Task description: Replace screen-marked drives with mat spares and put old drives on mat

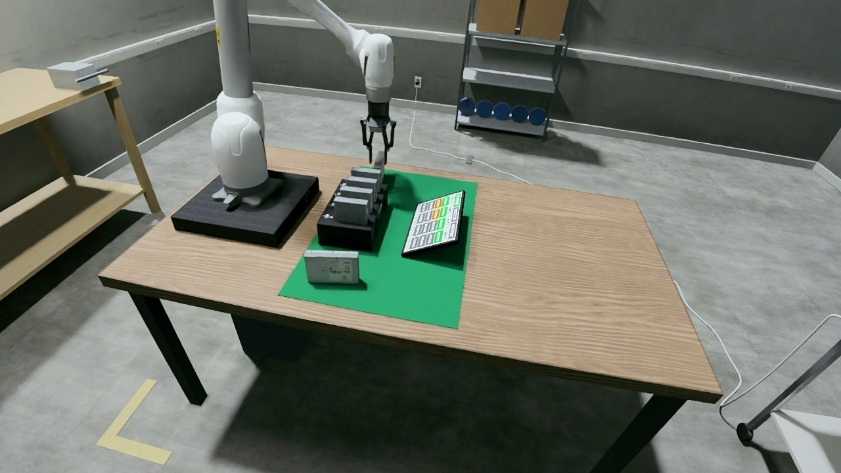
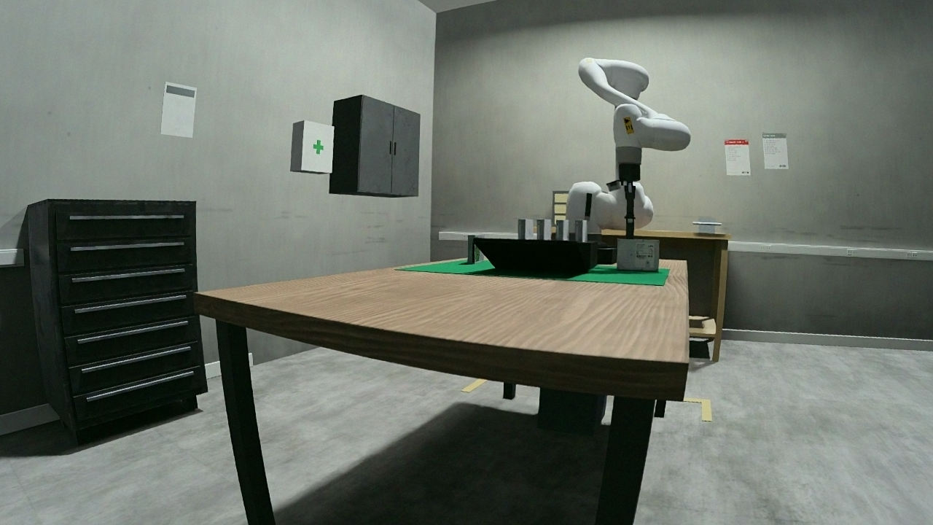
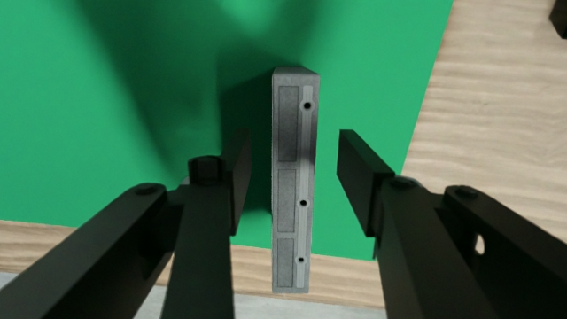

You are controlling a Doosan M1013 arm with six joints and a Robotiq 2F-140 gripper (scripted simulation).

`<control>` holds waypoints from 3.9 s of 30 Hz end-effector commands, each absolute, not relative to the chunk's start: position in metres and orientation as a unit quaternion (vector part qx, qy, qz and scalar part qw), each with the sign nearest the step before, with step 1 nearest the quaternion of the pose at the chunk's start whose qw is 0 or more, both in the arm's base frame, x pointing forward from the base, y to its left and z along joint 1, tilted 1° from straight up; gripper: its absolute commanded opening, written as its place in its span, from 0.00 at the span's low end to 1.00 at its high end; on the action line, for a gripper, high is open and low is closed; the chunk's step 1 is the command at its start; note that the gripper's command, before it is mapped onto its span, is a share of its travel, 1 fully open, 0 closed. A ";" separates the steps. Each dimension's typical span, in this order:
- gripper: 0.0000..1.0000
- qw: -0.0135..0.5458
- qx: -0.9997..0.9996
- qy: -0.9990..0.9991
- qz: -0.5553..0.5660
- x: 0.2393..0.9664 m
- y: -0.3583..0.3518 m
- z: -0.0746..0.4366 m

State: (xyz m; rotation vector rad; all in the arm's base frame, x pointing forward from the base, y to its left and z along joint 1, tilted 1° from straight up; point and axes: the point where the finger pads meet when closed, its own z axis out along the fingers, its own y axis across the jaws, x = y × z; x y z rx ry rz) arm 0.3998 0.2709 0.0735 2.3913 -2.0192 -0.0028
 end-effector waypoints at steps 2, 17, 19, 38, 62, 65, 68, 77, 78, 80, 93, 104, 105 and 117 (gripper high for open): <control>0.40 0.005 0.764 -0.645 -0.001 0.400 0.271 0.068; 0.40 0.005 0.764 -0.645 -0.001 0.400 0.271 0.043; 0.40 0.005 0.764 -0.645 -0.001 0.400 0.271 0.039; 0.40 0.005 0.764 -0.645 -0.001 0.400 0.271 0.017; 0.26 0.005 0.764 -0.645 -0.001 0.400 0.271 0.016; 0.26 0.005 0.764 -0.645 -0.001 0.400 0.271 0.016; 0.26 0.005 0.764 -0.645 -0.001 0.400 0.271 0.016; 0.25 0.005 0.764 -0.645 -0.001 0.400 0.271 0.017; 0.25 0.005 0.764 -0.645 -0.001 0.400 0.271 0.017; 0.25 0.005 0.764 -0.645 -0.001 0.400 0.271 0.017; 0.24 0.005 0.764 -0.645 -0.001 0.400 0.271 0.018; 0.10 0.005 0.764 -0.645 -0.001 0.400 0.271 0.019; 0.10 0.005 0.764 -0.645 -0.001 0.400 0.271 0.019; 0.10 0.005 0.764 -0.645 -0.001 0.400 0.271 0.019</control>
